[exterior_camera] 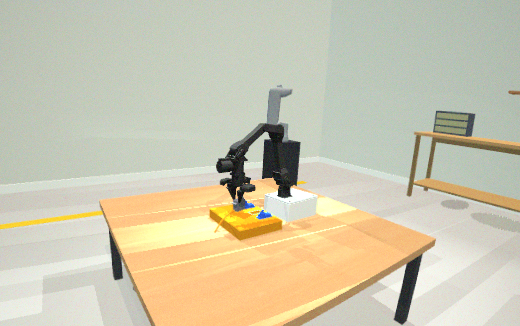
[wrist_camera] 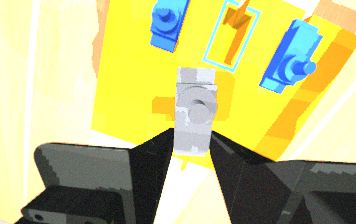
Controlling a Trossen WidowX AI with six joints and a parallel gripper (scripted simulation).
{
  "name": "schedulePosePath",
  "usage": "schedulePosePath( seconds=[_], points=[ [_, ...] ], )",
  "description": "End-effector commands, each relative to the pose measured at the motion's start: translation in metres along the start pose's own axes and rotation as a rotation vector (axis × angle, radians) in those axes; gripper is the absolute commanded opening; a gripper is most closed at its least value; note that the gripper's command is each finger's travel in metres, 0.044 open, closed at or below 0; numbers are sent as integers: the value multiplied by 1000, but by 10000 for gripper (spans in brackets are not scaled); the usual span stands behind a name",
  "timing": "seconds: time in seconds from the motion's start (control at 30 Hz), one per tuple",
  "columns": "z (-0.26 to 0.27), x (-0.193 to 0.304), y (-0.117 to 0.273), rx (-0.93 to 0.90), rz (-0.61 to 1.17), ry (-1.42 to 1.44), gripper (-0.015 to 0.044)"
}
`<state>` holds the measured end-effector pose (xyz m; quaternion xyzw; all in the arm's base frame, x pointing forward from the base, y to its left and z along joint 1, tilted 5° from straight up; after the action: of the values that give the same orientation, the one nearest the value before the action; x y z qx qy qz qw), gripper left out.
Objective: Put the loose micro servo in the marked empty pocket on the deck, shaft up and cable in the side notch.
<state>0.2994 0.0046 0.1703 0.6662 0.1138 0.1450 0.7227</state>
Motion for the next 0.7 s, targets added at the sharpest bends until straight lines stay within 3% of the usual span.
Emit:
schedulePosePath(
  seconds=[0.0,0.67],
  points=[
    [-1,-3,8,-8,12,-5,0],
    [-8,-11,8,-7,11,-5,0]
  ],
)
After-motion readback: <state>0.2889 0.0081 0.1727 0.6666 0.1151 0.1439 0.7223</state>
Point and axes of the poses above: the point midway between the two fingers, 35 mm back from their tips, its own y axis back along the fingers, its own z axis across the jaws, x = y × z, the point moved 10 cm from there along y, back along the fingers, and after that the axes turned 5 degrees about y, right-handed, at the moved point
